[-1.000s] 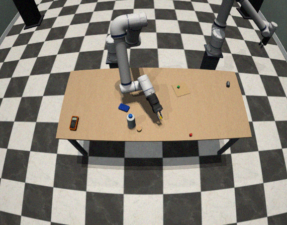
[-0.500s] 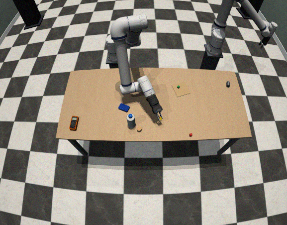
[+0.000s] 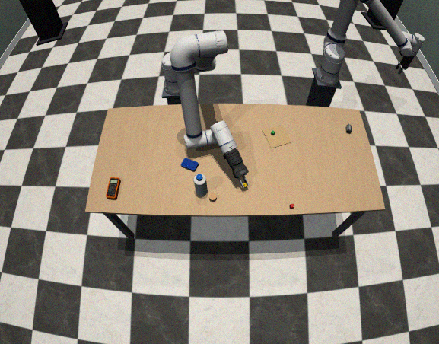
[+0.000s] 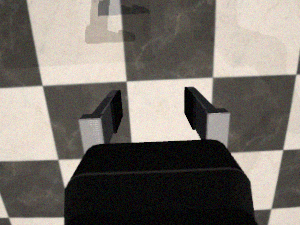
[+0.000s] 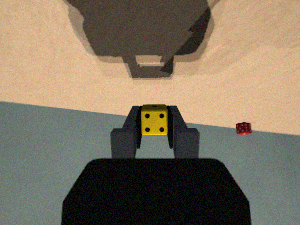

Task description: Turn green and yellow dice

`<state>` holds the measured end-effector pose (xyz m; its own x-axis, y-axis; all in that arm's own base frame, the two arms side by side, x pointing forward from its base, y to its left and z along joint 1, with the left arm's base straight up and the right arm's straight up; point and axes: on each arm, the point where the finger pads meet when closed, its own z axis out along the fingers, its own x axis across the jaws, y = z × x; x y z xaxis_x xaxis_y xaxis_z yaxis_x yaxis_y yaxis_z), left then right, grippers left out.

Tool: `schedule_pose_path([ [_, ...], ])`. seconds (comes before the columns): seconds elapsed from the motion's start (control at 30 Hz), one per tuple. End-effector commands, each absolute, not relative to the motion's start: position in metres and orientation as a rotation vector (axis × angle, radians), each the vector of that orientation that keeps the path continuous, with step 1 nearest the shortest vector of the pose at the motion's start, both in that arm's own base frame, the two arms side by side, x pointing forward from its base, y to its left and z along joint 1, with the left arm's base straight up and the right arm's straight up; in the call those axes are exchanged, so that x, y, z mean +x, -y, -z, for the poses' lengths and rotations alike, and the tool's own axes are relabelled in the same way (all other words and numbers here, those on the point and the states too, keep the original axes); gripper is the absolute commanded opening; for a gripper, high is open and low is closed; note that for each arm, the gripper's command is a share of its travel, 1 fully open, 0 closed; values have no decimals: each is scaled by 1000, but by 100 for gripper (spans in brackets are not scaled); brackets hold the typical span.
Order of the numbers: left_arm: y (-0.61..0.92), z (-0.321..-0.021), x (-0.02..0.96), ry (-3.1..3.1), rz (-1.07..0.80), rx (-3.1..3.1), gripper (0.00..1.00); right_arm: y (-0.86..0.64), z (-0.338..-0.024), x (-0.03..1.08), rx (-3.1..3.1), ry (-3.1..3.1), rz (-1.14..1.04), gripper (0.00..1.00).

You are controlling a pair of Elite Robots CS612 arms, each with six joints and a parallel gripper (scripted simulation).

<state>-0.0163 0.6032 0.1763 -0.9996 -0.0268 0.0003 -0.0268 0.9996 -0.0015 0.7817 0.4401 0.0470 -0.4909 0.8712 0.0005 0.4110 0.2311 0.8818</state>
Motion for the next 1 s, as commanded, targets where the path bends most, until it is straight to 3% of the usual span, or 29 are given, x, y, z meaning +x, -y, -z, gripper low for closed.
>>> schedule_pose_path([
  [0.0, -604, -177, -16, 3141, 0, 42, 100, -440, -37, 782, 1171, -2005, -1205, 40],
  [0.97, -604, -177, -16, 3141, 0, 42, 100, -440, -31, 782, 1171, -2005, -1205, 40],
])
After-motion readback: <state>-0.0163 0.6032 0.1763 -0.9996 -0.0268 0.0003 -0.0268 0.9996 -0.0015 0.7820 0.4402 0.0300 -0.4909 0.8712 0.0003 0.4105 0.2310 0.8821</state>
